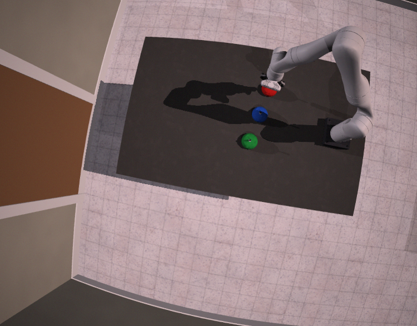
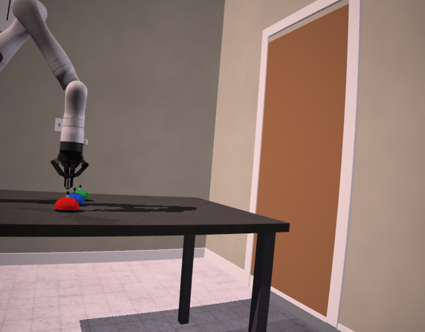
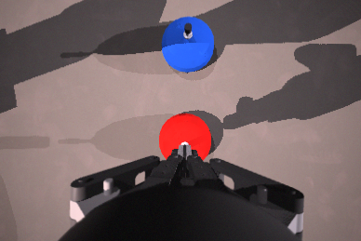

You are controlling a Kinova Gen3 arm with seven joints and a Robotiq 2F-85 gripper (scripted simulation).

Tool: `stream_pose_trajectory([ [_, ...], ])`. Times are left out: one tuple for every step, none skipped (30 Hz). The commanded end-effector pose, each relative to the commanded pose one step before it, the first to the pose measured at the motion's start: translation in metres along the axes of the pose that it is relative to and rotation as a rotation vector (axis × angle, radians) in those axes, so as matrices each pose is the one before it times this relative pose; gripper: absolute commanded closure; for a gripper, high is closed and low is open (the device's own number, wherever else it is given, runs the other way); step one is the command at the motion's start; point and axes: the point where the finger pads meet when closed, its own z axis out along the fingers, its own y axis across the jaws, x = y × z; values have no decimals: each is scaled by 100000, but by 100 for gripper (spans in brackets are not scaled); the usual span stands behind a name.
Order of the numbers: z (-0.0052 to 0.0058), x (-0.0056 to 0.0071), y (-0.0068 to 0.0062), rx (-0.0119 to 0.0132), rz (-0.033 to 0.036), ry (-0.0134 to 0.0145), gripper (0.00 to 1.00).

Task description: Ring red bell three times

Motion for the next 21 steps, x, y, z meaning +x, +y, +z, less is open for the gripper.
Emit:
stream_pose_trajectory([
  [-66,-9,53,-173,-1,-42,100],
  [0,0,0,0,0,0,100],
  [0,0,0,0,0,0,100],
  [0,0,0,0,0,0,100],
  [0,0,0,0,0,0,100],
  [0,0,0,0,0,0,100],
  [0,0,0,0,0,0,100],
  [0,0,0,0,0,0,100],
  [0,0,0,0,0,0,100],
  [0,0,0,0,0,0,100],
  [0,0,0,0,0,0,100],
  [0,0,0,0,0,0,100],
  [0,0,0,0,0,0,100],
  [3,0,0,0,0,0,100],
  [17,0,0,0,0,0,100],
  [39,0,0,0,0,0,100],
  [64,0,0,0,0,0,100],
  [88,0,0,0,0,0,100],
  [107,0,0,0,0,0,100],
  [120,0,0,0,0,0,100],
  [125,0,0,0,0,0,100],
])
